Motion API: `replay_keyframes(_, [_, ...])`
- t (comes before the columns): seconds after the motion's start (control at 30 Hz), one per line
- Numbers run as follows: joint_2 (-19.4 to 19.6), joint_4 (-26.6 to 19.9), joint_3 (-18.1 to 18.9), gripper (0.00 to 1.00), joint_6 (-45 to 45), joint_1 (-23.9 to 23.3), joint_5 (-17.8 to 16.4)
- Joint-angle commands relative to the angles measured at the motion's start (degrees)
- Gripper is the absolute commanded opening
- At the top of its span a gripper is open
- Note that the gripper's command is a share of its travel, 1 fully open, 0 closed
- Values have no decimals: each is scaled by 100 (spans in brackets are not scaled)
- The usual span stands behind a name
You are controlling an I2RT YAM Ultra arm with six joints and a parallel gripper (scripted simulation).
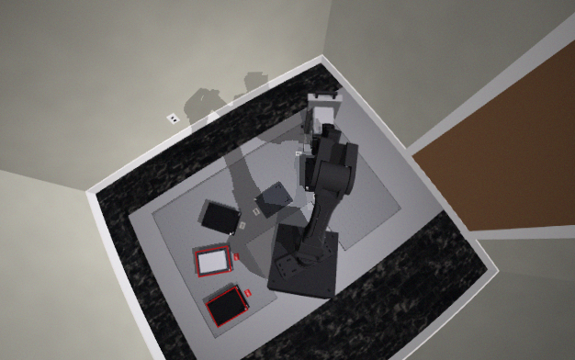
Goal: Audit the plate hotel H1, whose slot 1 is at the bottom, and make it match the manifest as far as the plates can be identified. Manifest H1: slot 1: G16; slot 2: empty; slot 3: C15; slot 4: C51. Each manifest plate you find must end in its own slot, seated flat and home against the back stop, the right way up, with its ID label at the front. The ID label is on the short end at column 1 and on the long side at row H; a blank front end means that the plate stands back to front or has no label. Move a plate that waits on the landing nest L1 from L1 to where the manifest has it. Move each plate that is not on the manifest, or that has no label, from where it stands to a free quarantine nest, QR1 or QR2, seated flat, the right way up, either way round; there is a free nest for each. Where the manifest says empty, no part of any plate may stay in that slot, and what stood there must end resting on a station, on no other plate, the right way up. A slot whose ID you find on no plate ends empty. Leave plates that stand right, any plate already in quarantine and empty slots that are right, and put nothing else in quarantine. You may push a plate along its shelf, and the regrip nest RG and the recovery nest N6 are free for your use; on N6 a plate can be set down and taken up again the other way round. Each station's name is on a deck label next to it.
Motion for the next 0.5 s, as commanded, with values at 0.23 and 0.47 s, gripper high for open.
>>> replay_keyframes(0.23, [-64, 165, 45, 0, 2, -2, -5])
replay_keyframes(0.47, [-187, 326, -245, 0, -17, -40, -38])
